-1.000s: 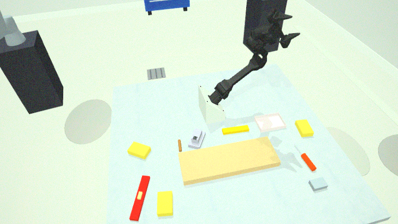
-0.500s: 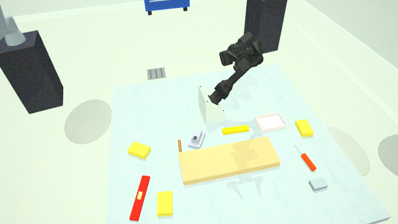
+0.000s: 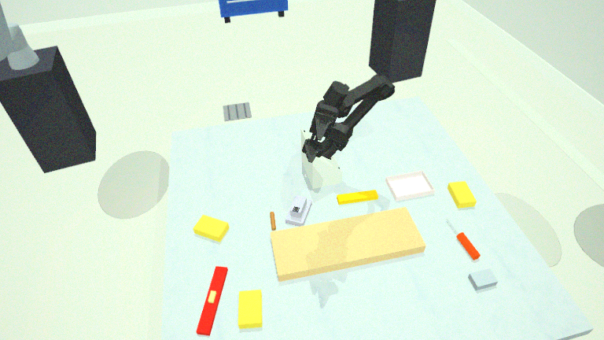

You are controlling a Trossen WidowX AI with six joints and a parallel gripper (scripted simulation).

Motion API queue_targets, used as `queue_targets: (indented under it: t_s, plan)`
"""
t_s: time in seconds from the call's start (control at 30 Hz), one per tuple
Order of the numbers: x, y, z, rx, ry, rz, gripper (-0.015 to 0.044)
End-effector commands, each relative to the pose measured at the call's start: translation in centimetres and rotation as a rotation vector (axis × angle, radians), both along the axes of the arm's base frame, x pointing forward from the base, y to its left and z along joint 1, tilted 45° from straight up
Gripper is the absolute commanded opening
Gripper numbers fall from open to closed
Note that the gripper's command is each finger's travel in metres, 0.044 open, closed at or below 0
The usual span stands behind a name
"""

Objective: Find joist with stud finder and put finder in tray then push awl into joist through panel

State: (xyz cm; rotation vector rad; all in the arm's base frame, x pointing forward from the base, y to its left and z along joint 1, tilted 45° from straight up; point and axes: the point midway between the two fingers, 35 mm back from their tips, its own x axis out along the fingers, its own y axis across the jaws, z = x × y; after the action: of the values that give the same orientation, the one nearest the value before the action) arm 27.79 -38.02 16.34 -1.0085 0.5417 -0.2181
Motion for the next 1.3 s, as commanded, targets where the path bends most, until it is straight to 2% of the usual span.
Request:
queue_targets:
  t_s: [0.0,0.2,0.4,0.67,1.27]
  plan:
    - [-0.2,1.7,-6.4,0.307,0.044,-0.054,0.044]
    - [-1.7,6.4,-15.6,0.811,0.143,-0.196,0.044]
    - [-4.5,13.1,-22.8,1.292,0.294,-0.414,0.044]
    - [-10.0,23.9,-28.1,1.847,0.594,-0.85,0.044]
    - [-10.8,25.1,-28.0,1.885,0.625,-0.894,0.044]
